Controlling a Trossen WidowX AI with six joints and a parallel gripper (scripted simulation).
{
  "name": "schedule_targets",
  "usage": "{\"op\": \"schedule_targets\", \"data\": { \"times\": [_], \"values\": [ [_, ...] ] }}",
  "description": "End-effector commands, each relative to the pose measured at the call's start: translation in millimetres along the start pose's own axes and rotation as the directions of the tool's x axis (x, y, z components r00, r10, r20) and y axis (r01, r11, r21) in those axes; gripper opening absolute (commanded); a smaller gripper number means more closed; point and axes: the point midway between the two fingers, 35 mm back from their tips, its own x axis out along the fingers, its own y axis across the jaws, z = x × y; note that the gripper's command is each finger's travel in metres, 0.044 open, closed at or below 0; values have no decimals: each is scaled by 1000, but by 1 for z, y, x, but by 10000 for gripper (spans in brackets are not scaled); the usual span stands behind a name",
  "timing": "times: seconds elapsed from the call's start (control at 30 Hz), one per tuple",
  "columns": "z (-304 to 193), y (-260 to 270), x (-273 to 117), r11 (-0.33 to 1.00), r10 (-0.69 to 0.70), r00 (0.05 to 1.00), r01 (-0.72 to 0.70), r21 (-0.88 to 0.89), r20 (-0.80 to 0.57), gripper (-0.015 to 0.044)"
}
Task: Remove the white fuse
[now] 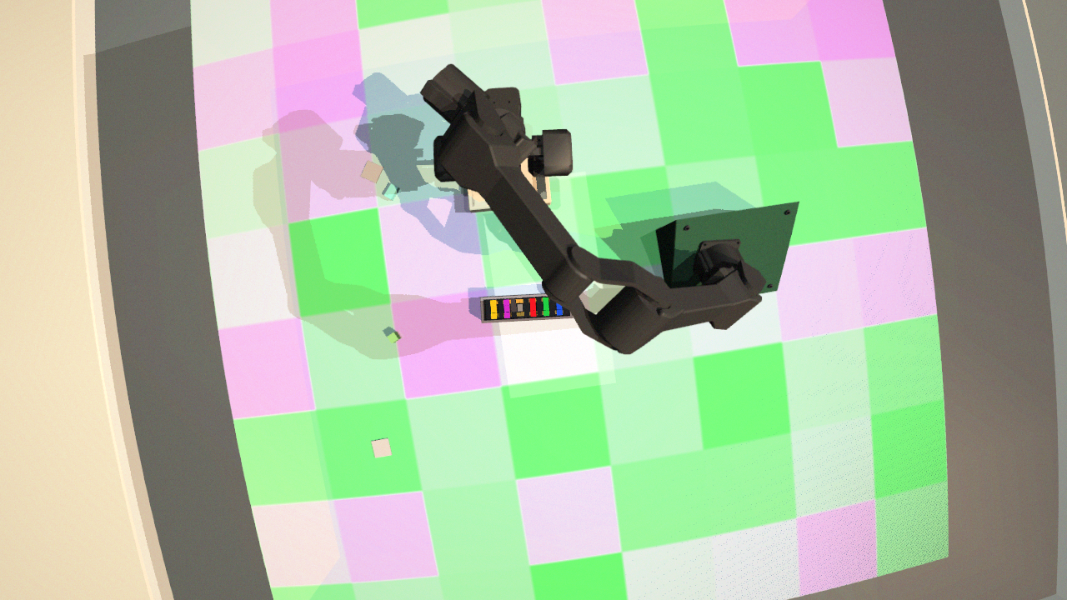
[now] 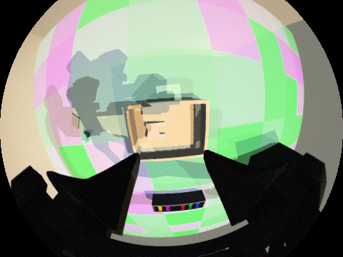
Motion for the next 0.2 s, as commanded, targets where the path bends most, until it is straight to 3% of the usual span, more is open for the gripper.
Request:
{"op": "schedule_targets", "data": {
  "times": [0.0, 0.17],
  "values": [
    [0, 0, 0, 1000, 0, 1000, 0, 0, 0, 330],
    [0, 0, 0, 1000, 0, 1000, 0, 0, 0, 330]
  ]
}}
